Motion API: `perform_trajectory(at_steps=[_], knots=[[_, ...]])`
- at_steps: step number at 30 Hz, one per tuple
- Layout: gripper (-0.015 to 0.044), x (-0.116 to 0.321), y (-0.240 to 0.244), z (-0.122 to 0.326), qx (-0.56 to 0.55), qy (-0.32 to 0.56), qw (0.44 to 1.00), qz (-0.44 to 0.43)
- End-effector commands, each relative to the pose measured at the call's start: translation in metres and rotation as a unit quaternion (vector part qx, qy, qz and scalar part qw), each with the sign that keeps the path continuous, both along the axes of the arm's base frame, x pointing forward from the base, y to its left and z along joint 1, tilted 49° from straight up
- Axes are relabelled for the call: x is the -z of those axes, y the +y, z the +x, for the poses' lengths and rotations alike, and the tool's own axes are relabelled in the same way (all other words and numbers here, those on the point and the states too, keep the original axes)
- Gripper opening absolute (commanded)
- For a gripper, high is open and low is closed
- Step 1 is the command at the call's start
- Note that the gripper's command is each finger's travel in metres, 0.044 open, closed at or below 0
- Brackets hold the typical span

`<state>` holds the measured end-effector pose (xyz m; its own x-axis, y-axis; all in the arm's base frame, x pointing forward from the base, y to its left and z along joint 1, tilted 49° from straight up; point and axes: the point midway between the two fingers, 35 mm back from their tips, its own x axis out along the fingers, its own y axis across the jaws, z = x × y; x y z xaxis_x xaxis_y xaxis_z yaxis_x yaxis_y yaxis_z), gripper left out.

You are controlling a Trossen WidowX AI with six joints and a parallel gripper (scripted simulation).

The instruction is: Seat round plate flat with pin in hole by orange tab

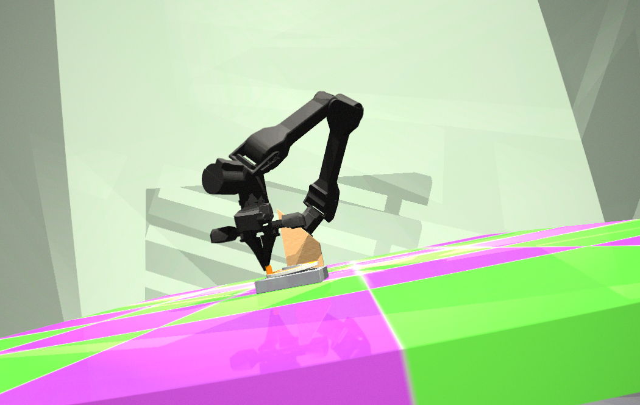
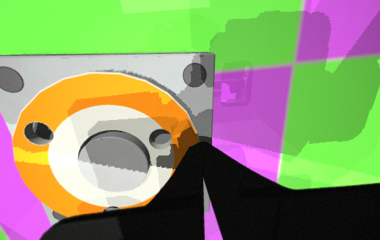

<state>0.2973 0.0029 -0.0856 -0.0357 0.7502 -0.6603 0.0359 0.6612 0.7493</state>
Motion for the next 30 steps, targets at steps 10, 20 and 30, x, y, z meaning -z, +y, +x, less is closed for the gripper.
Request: perform_trajectory(at_steps=[10,20,30], knots=[[0.0000,-0.0014,0.0008,0.0084,0.001,-0.013,1.000,0.001],[0.0000,-0.0016,0.0009,0.0092,0.001,-0.013,1.000,0.001],[0.0000,-0.0024,0.0015,0.0128,0.001,-0.013,1.000,0.001]])
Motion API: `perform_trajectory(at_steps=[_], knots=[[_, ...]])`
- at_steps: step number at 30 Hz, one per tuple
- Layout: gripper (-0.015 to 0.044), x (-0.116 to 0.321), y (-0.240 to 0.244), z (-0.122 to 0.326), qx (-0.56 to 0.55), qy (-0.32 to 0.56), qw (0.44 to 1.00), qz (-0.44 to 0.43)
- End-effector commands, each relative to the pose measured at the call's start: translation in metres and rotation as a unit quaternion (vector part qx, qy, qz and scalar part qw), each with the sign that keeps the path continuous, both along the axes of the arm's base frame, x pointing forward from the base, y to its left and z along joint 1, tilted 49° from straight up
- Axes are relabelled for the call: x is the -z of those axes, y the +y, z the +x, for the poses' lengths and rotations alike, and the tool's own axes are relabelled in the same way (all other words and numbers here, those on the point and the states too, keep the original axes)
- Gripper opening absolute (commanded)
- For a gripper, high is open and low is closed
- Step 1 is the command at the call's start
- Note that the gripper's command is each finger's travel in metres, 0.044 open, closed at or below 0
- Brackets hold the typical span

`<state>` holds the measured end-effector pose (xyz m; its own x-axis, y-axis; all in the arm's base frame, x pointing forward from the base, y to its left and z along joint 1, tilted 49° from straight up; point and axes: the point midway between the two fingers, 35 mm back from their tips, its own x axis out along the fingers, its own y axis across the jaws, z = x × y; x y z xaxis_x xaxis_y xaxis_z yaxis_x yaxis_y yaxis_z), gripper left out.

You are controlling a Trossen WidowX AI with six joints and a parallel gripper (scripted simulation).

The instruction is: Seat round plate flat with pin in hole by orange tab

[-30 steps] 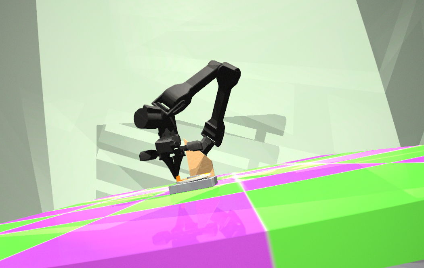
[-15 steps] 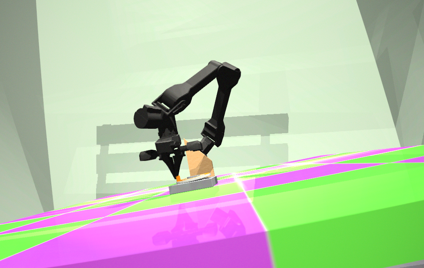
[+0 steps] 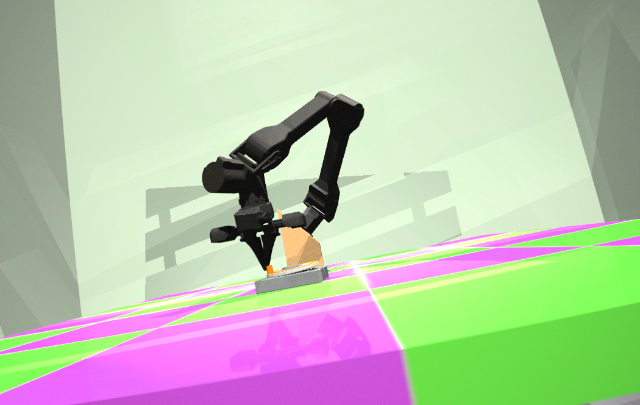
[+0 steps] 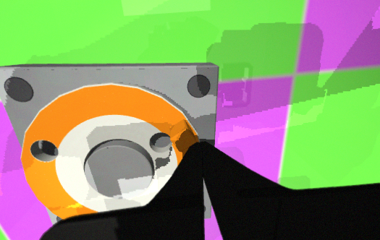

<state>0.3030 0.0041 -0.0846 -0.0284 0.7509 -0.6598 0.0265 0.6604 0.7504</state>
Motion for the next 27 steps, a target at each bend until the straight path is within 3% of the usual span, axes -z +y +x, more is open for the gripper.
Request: perform_trajectory(at_steps=[1,27], knots=[[0.0000,-0.0015,0.0005,0.0080,0.001,-0.008,1.000,0.000],[0.0000,-0.0032,0.0020,0.0132,0.001,-0.008,1.000,0.000]])
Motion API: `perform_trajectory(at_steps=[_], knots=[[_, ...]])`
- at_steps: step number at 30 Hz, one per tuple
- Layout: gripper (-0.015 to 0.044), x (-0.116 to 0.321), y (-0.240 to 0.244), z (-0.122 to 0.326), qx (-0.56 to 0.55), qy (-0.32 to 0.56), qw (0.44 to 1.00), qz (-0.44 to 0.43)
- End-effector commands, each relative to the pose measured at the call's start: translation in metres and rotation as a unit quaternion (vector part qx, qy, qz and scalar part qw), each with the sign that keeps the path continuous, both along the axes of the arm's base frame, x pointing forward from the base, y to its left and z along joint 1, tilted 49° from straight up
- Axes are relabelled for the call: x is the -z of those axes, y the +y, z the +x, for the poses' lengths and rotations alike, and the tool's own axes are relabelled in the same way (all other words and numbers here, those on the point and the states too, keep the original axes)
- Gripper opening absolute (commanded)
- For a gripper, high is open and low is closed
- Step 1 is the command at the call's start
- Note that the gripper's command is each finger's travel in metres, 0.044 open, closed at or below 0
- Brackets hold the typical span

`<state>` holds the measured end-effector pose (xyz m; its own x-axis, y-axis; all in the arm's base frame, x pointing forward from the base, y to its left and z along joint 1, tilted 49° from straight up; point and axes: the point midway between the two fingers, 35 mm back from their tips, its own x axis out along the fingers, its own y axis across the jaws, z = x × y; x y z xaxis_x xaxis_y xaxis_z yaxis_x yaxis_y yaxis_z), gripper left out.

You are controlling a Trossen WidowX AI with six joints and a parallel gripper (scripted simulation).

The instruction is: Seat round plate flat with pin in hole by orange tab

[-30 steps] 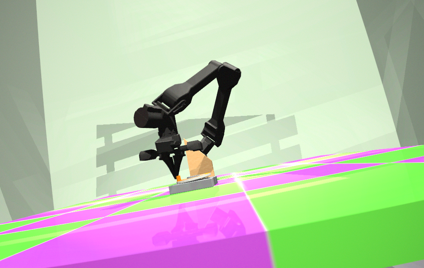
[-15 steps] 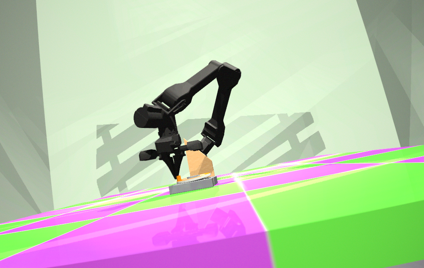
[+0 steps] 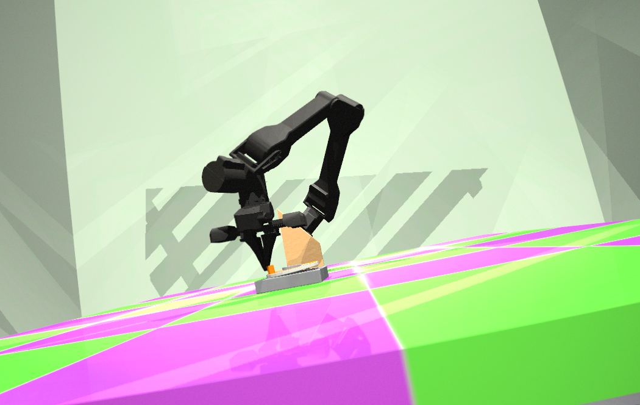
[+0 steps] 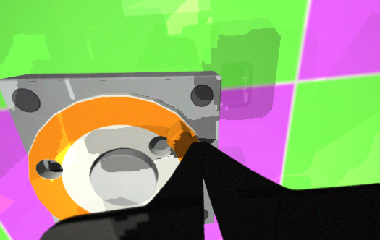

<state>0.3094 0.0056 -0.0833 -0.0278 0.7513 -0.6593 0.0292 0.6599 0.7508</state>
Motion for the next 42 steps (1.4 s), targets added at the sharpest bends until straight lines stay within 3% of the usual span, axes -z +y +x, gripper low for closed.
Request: perform_trajectory(at_steps=[1,42], knots=[[0.0000,-0.002,0.001,0.007,0.000,-0.008,1.000,0.000],[0.0000,-0.012,0.010,0.021,0.000,-0.009,1.000,0.000]])
